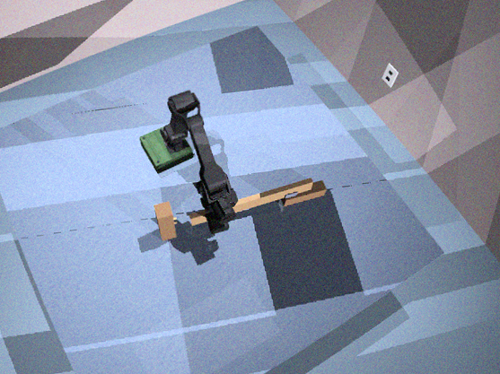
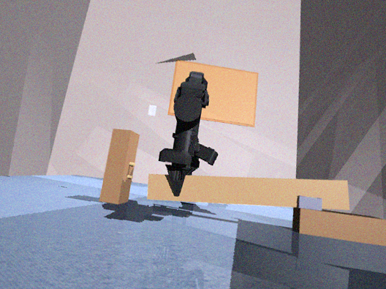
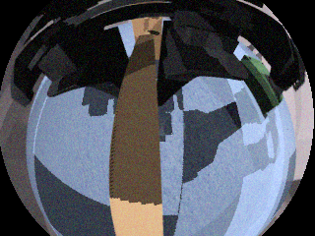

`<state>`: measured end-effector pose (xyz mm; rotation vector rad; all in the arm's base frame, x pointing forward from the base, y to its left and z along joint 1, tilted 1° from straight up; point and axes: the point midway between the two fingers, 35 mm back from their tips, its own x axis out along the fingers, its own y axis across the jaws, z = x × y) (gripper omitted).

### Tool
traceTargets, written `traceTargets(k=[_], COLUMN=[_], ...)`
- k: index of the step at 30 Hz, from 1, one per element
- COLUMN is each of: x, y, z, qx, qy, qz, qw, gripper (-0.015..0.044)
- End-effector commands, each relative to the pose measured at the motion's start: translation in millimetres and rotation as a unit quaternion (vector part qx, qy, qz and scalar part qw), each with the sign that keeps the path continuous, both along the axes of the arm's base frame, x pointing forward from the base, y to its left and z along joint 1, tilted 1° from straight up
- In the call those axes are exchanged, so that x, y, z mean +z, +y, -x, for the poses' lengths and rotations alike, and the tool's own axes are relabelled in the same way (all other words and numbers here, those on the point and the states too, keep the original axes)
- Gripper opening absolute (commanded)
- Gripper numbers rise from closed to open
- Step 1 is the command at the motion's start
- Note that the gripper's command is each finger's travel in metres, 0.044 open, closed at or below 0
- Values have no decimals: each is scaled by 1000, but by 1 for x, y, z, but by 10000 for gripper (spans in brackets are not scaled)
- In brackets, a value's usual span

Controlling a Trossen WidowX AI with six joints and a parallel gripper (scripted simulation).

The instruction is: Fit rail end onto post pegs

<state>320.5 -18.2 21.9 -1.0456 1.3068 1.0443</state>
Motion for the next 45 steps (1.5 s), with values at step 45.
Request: traceTargets(k=[45], x=[30], y=[1], z=[-5], qx=[1], qy=[-10], qz=[-4], qw=[1000], gripper=[0])
